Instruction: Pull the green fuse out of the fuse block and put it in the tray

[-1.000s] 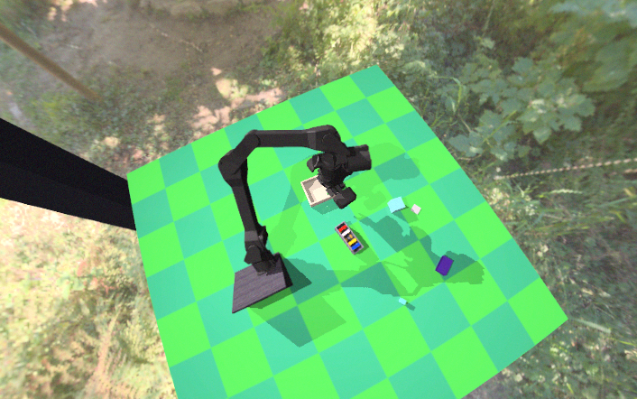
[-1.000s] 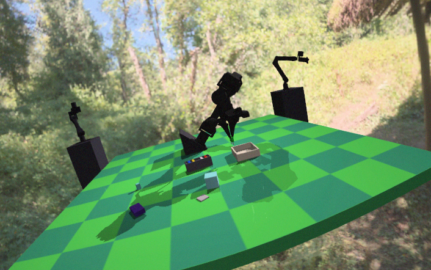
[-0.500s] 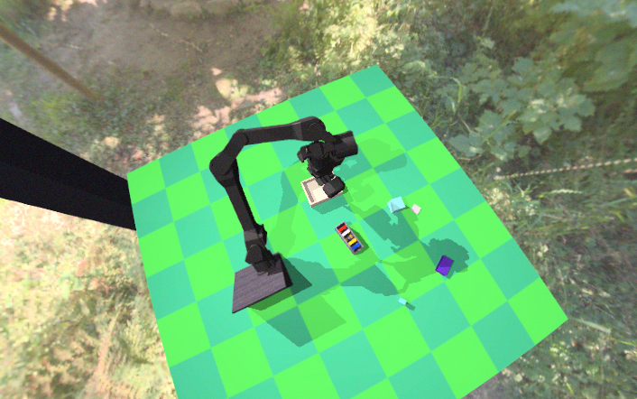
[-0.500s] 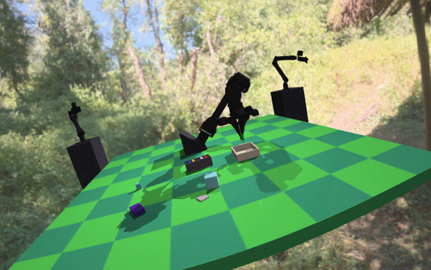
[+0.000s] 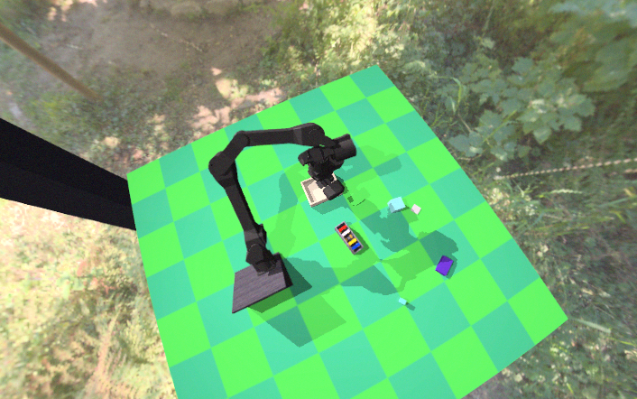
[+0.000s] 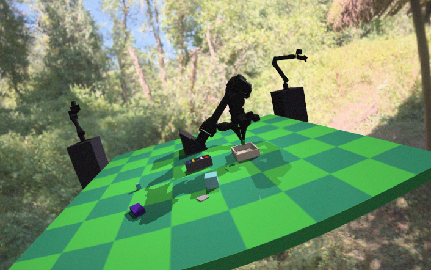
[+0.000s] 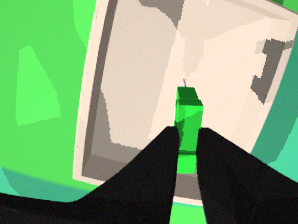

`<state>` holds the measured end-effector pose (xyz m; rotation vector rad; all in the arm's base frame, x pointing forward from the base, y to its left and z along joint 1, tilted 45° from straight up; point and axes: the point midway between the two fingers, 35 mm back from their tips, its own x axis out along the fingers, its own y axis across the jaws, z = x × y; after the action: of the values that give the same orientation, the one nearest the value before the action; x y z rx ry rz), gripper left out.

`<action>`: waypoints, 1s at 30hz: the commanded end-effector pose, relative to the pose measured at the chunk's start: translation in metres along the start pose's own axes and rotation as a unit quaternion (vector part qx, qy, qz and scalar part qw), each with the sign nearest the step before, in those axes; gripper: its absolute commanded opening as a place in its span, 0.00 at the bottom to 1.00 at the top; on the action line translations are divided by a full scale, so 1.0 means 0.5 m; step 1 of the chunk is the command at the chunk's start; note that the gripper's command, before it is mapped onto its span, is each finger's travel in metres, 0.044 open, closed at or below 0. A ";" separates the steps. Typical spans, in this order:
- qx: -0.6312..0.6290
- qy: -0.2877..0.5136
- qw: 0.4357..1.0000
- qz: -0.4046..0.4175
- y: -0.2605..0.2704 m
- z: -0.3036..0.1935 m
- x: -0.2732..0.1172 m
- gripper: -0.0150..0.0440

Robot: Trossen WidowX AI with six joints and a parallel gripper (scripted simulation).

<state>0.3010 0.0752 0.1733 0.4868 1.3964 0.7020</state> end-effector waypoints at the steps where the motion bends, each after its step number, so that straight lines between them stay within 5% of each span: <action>1: 0.002 0.000 1.000 0.002 0.002 -0.001 0.011 0.25; 4: 0.002 -0.001 1.000 0.003 0.002 -0.002 0.019 0.25; 17: 0.000 0.000 1.000 0.000 0.000 -0.001 0.008 0.81; 21: 0.002 0.000 1.000 0.002 0.001 -0.001 -0.056 0.81; 30: 0.003 0.000 1.000 0.002 0.001 -0.002 -0.060 0.81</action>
<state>0.2994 0.0552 0.1948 0.4994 1.3970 0.7018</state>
